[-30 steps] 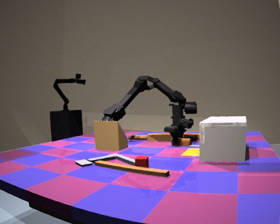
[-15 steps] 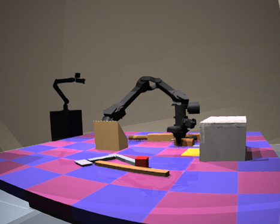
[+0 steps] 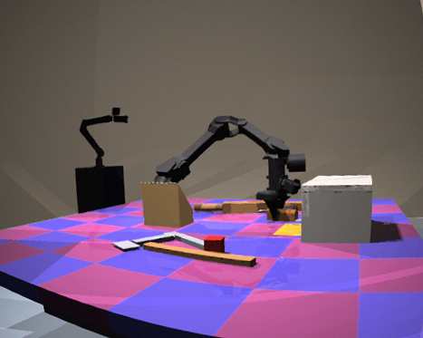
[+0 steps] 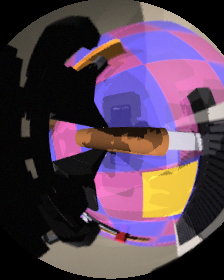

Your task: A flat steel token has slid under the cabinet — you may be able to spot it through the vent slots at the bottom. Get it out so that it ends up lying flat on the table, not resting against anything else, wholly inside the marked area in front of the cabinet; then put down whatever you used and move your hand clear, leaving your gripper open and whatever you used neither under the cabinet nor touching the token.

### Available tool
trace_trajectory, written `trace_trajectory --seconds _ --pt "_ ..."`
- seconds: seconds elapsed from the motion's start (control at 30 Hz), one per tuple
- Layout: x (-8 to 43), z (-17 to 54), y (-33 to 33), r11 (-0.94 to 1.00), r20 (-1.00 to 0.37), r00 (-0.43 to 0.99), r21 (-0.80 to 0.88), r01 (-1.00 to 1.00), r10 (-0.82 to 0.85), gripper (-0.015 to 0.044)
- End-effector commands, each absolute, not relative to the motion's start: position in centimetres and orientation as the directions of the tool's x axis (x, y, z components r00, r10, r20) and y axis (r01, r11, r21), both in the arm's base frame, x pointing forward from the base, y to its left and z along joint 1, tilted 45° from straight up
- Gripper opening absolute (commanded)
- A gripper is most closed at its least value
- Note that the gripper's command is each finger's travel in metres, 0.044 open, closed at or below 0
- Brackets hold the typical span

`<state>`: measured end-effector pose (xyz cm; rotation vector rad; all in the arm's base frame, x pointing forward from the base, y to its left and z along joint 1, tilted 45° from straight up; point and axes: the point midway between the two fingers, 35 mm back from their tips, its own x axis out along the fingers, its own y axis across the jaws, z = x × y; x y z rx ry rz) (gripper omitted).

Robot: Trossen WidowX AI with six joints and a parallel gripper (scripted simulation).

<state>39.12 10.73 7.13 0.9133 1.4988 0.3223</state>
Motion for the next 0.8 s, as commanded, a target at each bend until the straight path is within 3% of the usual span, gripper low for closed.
trace_trajectory --seconds 0.0,0.77 --pt "39.7 7.0 10.5 0.643 -0.707 0.107 0.686 0.341 0.699 0.0000" --pt "40.0 5.6 9.2 0.643 -0.708 0.107 0.686 0.341 0.698 0.0000"
